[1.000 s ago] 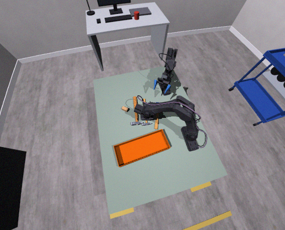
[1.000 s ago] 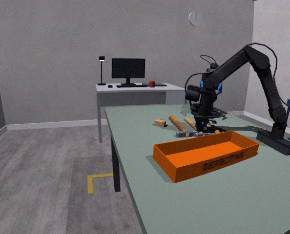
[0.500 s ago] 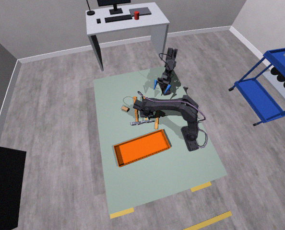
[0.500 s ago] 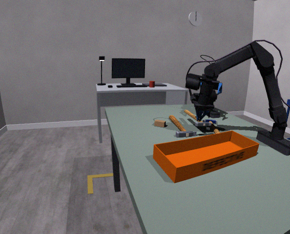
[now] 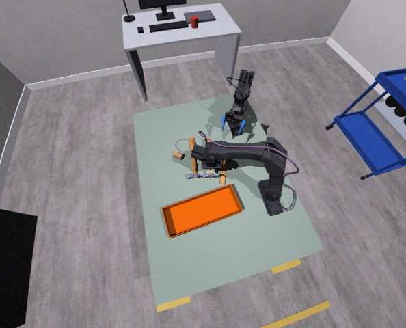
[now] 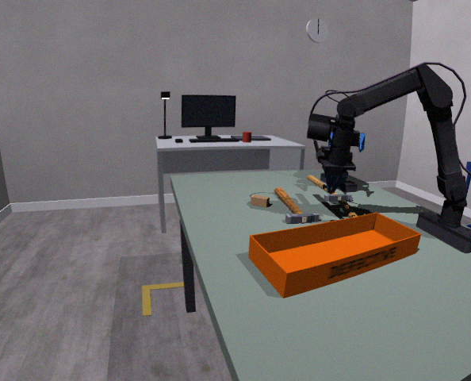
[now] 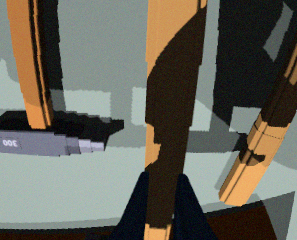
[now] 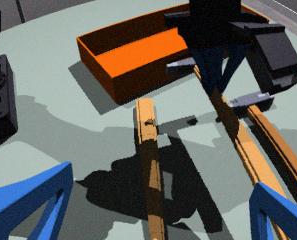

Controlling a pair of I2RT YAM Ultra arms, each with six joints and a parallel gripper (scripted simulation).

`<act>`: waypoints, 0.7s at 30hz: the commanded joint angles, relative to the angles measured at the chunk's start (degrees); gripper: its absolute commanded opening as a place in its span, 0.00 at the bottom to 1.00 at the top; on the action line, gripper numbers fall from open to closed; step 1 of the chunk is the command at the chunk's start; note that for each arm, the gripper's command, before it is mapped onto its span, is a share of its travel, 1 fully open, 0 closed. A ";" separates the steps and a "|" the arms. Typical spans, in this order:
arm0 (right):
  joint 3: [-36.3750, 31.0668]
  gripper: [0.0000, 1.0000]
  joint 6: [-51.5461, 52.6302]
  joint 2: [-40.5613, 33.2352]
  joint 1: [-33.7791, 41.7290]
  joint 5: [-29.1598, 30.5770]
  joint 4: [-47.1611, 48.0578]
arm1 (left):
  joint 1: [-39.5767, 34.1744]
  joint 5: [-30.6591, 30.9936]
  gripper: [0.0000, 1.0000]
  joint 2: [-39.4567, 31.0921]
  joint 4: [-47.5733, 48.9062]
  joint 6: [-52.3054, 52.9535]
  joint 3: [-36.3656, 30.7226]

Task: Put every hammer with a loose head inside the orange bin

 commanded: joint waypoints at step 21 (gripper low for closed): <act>-6.38 1.00 -8.04 -1.22 -24.49 -30.49 14.06 | 32.13 1.37 0.07 -16.96 -7.73 32.85 -17.14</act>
